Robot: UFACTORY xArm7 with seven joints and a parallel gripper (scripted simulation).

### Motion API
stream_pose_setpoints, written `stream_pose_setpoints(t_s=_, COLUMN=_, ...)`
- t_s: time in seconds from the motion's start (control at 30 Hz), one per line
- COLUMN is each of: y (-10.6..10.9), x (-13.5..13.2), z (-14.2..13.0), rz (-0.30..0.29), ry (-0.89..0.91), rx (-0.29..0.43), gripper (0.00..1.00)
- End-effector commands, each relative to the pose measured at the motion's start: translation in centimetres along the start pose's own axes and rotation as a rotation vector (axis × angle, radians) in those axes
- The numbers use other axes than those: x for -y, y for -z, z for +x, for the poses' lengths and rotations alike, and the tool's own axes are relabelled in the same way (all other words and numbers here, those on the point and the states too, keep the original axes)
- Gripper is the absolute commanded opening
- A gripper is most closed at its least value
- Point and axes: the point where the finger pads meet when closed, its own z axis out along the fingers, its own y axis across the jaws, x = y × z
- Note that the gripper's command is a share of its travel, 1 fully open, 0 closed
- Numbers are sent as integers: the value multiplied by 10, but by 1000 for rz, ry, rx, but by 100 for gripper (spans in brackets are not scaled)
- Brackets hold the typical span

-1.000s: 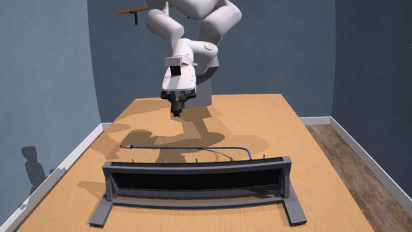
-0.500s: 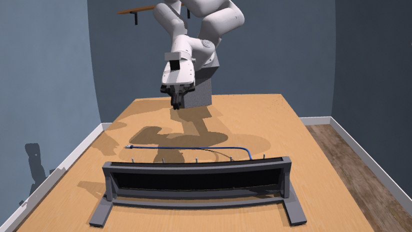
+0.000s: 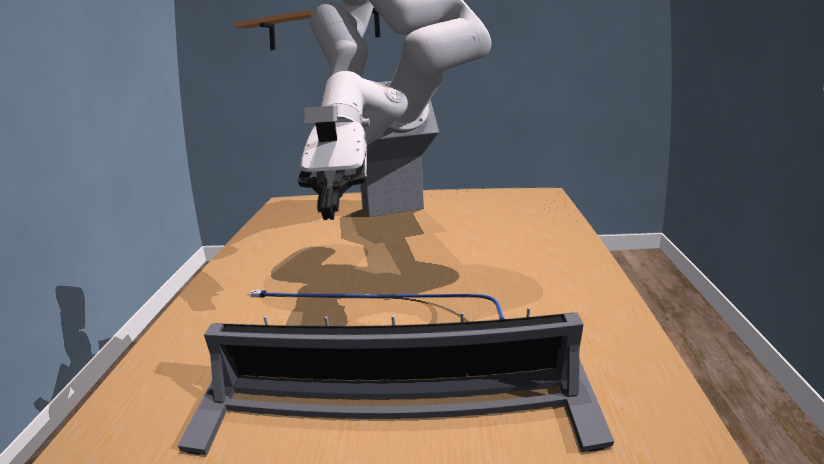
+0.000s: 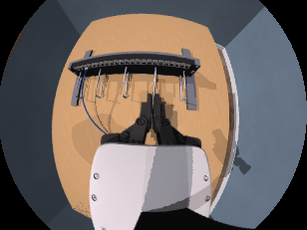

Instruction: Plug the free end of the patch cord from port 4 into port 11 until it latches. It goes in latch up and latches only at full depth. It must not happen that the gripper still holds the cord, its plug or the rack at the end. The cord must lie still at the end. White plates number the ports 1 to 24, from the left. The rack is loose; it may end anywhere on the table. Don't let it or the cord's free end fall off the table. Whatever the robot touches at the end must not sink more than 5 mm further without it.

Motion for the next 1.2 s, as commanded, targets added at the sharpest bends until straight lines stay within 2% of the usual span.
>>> stream_pose_setpoints(t_s=0.0, y=-1, x=-25, z=1, rz=14, ry=0, rx=-6, gripper=0)
stream_pose_setpoints(t_s=0.27, y=-2, x=-57, z=1, rz=14, ry=0, rx=-6, gripper=0)
stream_pose_setpoints(t_s=0.67, y=-3, x=-62, z=1, rz=14, ry=0, rx=-6, gripper=0)
stream_pose_setpoints(t_s=0.9, y=-16, x=-62, z=1, rz=14, ry=0, rx=-6, gripper=0)
stream_pose_setpoints(t_s=1.03, y=-39, x=-62, z=2, rz=14, ry=0, rx=-6, gripper=0)
stream_pose_setpoints(t_s=1.17, y=-71, x=-61, z=2, rz=14, ry=0, rx=-6, gripper=0)
